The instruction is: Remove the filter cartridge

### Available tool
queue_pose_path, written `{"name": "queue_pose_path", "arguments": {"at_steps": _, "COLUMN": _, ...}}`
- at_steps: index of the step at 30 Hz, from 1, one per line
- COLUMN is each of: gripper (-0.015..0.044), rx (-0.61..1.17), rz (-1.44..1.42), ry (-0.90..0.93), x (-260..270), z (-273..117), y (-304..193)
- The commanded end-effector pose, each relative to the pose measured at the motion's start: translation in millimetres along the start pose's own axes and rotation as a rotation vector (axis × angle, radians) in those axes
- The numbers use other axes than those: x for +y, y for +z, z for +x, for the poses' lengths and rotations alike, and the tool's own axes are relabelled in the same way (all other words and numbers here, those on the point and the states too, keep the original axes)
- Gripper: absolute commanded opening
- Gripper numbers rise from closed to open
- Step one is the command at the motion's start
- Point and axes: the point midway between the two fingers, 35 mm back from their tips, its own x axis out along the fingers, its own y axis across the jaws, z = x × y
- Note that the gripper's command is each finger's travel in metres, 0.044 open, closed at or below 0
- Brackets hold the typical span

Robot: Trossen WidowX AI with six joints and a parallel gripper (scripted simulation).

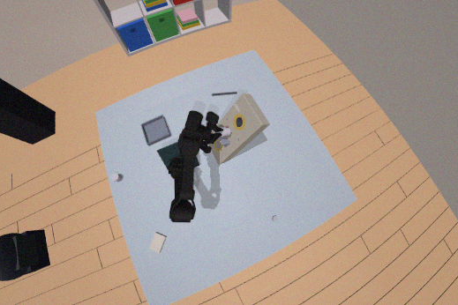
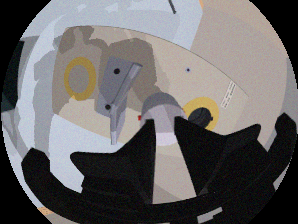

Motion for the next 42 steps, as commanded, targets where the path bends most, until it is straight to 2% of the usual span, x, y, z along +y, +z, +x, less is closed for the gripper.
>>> {"name": "queue_pose_path", "arguments": {"at_steps": 1, "gripper": 0.0098, "rx": 0.000, "rz": 0.003, "ry": -0.002, "x": -1.7, "z": -0.2, "y": -0.7}}
{"name": "queue_pose_path", "arguments": {"at_steps": 13, "gripper": 0.0098, "rx": 0.006, "rz": 0.013, "ry": -0.005, "x": 2.4, "z": -0.1, "y": -0.2}}
{"name": "queue_pose_path", "arguments": {"at_steps": 20, "gripper": 0.0098, "rx": 0.006, "rz": 0.014, "ry": -0.006, "x": -58.1, "z": -8.7, "y": -32.2}}
{"name": "queue_pose_path", "arguments": {"at_steps": 24, "gripper": 0.0098, "rx": 0.006, "rz": 0.014, "ry": -0.006, "x": -64.2, "z": -9.7, "y": -35.6}}
{"name": "queue_pose_path", "arguments": {"at_steps": 35, "gripper": 0.0387, "rx": 0.003, "rz": 0.031, "ry": -0.016, "x": -118.9, "z": -56.2, "y": -64.9}}
{"name": "queue_pose_path", "arguments": {"at_steps": 38, "gripper": 0.0308, "rx": -0.011, "rz": 0.154, "ry": 0.004, "x": -113.3, "z": -52.2, "y": -60.2}}
{"name": "queue_pose_path", "arguments": {"at_steps": 42, "gripper": 0.0305, "rx": -0.035, "rz": 0.489, "ry": 0.071, "x": -97.1, "z": -42.2, "y": -48.1}}
